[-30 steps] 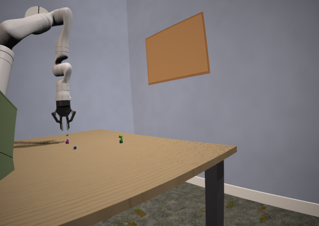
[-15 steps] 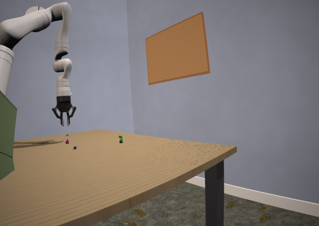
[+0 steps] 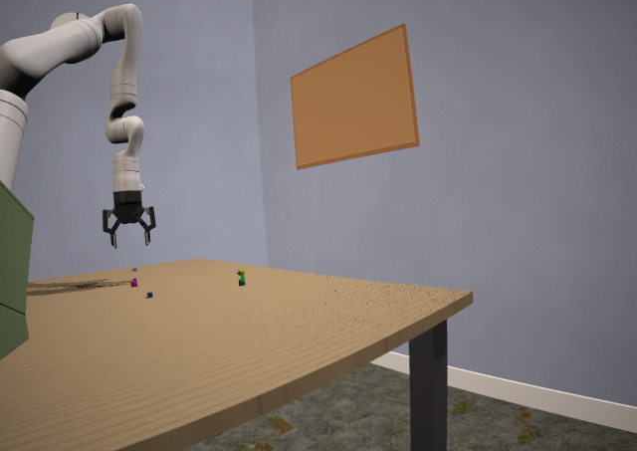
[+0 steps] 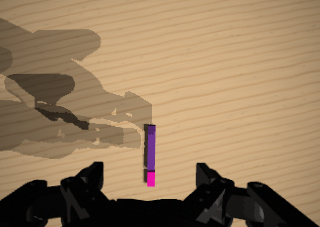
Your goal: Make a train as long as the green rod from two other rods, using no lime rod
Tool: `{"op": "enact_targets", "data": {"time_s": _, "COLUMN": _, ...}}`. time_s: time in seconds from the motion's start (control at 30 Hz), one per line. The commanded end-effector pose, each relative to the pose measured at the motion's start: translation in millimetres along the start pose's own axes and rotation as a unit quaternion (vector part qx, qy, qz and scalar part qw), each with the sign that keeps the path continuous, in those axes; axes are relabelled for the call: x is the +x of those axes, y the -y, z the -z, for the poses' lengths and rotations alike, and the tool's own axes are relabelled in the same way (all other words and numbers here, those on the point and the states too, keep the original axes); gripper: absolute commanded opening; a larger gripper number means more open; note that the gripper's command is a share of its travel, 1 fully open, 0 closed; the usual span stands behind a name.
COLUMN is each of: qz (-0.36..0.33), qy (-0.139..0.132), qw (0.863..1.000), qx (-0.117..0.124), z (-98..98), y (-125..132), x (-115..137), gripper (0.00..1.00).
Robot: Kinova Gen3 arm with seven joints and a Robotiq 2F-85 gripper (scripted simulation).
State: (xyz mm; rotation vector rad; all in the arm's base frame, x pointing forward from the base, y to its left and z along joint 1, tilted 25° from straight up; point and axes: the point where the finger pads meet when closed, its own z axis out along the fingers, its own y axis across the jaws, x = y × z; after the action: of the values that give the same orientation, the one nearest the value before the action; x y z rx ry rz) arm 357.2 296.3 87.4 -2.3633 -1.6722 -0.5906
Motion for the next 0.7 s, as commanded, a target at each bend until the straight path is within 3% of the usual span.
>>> {"op": "enact_targets", "data": {"time_s": 0.0, "qz": 0.000, "qy": 0.000, "qw": 1.000, "qx": -0.001, "z": 0.5, "y": -0.4, "x": 0.3, "gripper": 1.00}}
{"op": "enact_targets", "data": {"time_s": 0.67, "qz": 0.000, "qy": 0.000, "qw": 1.000, "qx": -0.001, "z": 7.0, "y": -0.4, "x": 0.3, "gripper": 1.00}}
